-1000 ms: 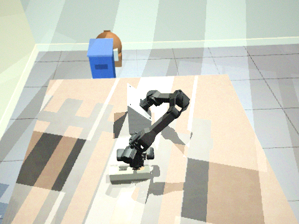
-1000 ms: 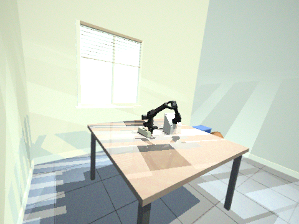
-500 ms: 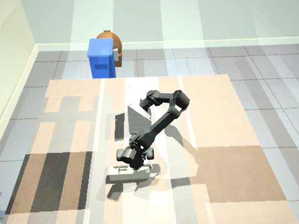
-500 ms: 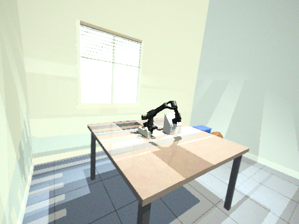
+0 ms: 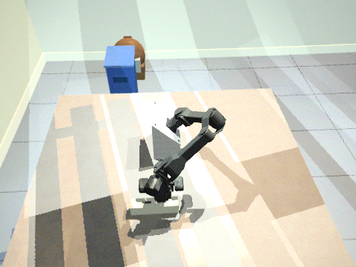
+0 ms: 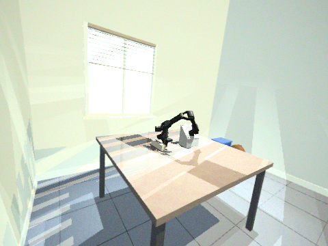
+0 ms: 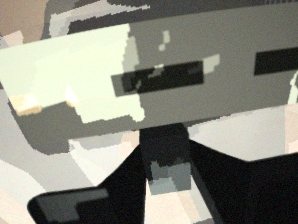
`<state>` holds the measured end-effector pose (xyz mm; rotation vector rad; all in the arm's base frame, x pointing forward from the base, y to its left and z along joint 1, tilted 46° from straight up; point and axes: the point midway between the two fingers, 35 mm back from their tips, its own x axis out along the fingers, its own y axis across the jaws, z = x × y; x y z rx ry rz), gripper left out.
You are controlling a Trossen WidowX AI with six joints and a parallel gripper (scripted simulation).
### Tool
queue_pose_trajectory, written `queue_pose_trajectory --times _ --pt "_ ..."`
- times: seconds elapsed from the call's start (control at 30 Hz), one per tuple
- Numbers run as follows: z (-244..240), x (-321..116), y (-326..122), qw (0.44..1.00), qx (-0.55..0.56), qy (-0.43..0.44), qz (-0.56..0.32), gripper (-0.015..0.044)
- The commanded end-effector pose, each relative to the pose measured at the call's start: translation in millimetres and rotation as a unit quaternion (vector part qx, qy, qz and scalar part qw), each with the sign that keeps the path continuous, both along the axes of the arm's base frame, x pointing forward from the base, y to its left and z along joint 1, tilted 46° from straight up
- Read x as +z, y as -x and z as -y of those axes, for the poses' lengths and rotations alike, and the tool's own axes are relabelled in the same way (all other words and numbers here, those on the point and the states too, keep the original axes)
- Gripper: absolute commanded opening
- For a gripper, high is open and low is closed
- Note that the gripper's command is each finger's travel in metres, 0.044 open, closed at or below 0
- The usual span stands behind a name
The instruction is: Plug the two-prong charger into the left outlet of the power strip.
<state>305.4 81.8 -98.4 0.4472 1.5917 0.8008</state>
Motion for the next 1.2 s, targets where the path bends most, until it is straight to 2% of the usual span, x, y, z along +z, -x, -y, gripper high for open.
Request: queue_pose_trajectory --times 0.0,1.17 --pt "-0.6 0.8 -2.5 1.000 -0.002 -0.001 0.000 0.0000" --pt "-2.6 1.1 -11.0 1.000 -0.002 -0.001 0.000 0.0000"
